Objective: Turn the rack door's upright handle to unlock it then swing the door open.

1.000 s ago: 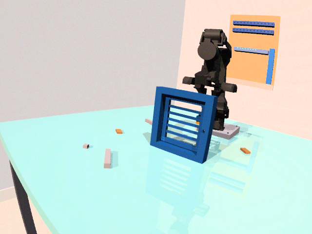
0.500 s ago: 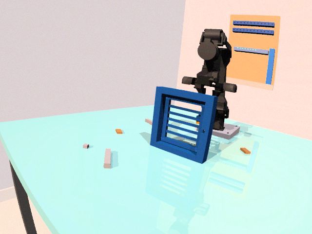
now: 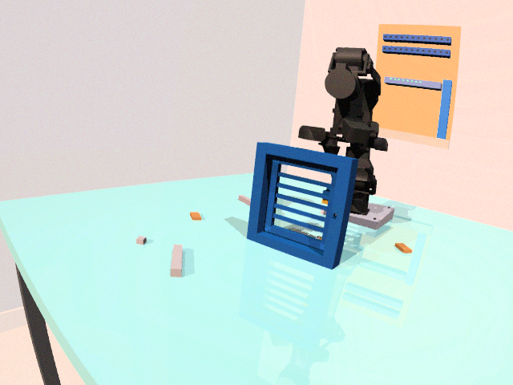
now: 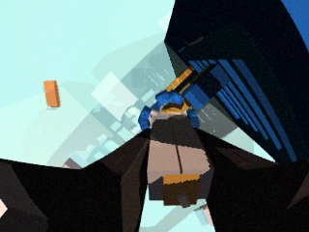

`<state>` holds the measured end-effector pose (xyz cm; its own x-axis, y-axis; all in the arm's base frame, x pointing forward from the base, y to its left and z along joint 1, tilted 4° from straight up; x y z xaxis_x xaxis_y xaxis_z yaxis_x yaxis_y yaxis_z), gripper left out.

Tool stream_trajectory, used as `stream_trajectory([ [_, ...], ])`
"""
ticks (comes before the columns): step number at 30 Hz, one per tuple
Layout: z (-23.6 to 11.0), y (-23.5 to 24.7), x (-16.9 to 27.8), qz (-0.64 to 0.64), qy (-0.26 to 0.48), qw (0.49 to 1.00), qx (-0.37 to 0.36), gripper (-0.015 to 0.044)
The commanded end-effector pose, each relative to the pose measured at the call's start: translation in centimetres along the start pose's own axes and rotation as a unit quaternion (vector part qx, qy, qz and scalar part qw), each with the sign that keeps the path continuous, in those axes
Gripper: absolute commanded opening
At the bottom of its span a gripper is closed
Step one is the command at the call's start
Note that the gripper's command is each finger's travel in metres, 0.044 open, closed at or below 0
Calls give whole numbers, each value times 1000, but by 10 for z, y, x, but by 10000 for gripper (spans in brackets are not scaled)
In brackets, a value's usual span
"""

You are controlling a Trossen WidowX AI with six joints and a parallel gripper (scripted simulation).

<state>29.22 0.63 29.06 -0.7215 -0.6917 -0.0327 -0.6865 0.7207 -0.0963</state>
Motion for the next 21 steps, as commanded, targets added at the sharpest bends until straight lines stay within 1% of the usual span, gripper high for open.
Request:
stream_trajectory([
  [1,1,0,0,-105,1,994,0,23],
  [9,1,0,0,-298,1,955,-1,23],
  [13,1,0,0,-390,1,921,-1,23],
  [18,1,0,0,-501,1,866,-1,23],
  [21,1,0,0,-532,1,847,-1,23],
])
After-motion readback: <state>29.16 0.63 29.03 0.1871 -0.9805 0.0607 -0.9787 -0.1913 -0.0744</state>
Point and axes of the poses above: the point midway between the two fingers, 35 mm back from their tips, its own z axis out along the fingers, its own y axis across the jaws, x = y × z, the point moved 10 cm from there along -z, back along the fingers, and after that the axes turned 7 degrees about -z, right-handed, at the moved point
